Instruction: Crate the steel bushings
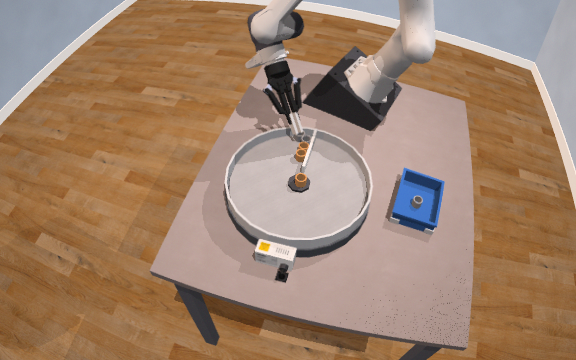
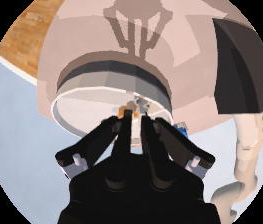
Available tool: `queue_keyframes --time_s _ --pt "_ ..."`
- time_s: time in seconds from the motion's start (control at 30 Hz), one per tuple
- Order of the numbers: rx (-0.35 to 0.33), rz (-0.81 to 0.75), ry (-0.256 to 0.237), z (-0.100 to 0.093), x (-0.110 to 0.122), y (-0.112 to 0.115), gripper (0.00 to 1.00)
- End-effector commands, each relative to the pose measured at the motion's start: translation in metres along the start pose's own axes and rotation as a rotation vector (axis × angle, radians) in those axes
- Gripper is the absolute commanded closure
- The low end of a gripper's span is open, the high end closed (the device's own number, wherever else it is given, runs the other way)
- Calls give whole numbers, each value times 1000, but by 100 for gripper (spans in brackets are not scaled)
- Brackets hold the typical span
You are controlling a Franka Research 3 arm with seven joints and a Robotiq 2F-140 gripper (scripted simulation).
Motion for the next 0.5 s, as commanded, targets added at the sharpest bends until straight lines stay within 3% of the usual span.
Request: queue_keyframes --time_s 0.0,0.47 --pt "1 -7 -3 0 -1 0 94" --pt "1 -7 -3 3 -2 -3 94"
Point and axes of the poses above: the point where the finger pads meet when closed, its own z axis out along the fingers, its own x axis across the jaws, y = z × x, the point moved 8 cm from there along -z, back along the fingers, and after that the axes turned 12 degrees about z, right-handed, at the moved point
